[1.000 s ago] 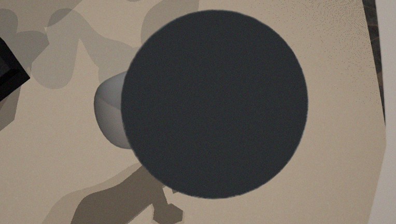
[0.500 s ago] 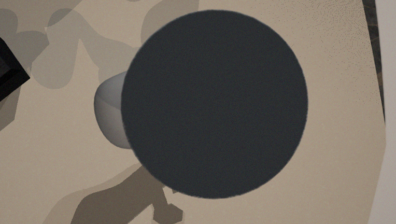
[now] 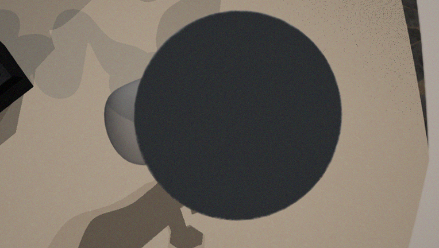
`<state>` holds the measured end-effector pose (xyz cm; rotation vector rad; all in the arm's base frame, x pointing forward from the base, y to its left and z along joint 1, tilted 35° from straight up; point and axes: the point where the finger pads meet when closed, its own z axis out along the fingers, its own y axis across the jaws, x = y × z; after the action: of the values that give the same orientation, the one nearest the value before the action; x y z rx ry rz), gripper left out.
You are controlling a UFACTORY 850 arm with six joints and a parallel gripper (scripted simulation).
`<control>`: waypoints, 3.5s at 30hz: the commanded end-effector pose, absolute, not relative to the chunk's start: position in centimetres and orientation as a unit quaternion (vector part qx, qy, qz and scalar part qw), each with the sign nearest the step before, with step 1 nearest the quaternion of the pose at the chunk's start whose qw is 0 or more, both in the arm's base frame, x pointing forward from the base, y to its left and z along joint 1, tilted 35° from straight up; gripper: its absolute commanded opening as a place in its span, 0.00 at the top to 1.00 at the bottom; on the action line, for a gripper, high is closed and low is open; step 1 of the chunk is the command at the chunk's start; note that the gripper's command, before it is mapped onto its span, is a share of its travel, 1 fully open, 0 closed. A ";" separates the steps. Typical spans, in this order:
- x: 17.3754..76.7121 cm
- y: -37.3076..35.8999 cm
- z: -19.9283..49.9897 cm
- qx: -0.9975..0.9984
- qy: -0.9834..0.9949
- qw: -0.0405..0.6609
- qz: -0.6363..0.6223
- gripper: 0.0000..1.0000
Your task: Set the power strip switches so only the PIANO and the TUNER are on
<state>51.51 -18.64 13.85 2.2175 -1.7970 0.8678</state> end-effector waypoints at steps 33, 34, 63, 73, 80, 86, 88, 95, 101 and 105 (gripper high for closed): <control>51.6 -18.6 13.9 0.741 -0.600 0.079 0.290 1.00; 51.6 -18.6 13.9 0.741 -0.600 0.079 0.290 1.00; 51.7 -18.8 13.6 0.741 -0.600 0.079 0.290 1.00; 51.9 -19.0 13.2 0.741 -0.600 0.079 0.290 1.00; 51.9 -19.1 13.1 0.741 -0.600 0.079 0.290 1.00; 51.9 -19.1 13.1 0.741 -0.600 0.079 0.290 1.00; 51.9 -19.1 13.1 0.741 -0.600 0.079 0.290 1.00; 51.9 -19.1 13.1 0.741 -0.600 0.079 0.290 1.00; 51.8 -18.9 13.4 0.741 -0.600 0.079 0.290 1.00; 51.5 -18.5 14.1 0.741 -0.600 0.079 0.290 1.00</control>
<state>51.77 -18.98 13.30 2.2175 -1.7971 0.8673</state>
